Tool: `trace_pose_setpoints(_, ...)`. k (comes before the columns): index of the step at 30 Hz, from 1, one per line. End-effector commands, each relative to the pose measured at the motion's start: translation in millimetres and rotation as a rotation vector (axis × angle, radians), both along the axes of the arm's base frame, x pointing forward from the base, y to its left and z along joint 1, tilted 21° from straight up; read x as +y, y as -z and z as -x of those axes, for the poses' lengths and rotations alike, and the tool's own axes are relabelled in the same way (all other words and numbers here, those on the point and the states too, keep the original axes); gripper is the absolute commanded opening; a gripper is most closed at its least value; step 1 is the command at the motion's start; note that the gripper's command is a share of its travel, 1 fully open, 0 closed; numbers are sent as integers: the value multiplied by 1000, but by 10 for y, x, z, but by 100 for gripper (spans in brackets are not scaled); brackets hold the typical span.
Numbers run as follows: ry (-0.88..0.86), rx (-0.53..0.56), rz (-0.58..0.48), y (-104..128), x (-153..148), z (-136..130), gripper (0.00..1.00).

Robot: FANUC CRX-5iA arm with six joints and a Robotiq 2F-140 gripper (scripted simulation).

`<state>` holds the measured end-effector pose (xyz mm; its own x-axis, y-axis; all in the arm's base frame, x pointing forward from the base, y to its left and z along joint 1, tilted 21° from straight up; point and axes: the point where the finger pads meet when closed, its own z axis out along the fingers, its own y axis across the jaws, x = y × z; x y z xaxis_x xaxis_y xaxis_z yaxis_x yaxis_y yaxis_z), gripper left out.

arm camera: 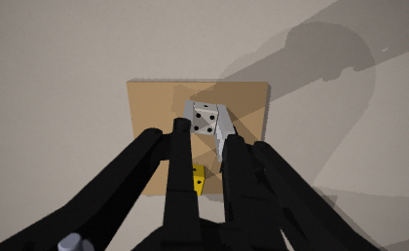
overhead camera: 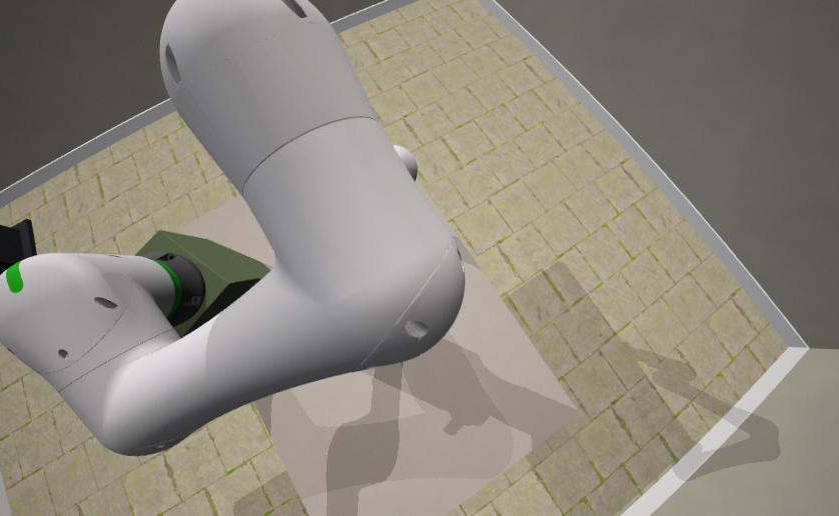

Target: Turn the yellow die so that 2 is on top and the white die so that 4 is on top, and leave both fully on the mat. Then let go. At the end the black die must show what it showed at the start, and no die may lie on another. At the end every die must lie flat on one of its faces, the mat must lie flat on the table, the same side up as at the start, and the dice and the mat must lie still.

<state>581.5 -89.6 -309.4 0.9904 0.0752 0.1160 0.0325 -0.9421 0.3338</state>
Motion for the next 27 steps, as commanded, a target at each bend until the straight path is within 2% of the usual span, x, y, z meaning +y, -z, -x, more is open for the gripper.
trace_pose_setpoints(1, 0, 0, 0, -1, 1, -1, 13)
trace_pose_setpoints(18, 0, 0, 0, -1, 1, -1, 25)
trace_pose_setpoints(27, 0, 0, 0, -1, 1, -1, 25)
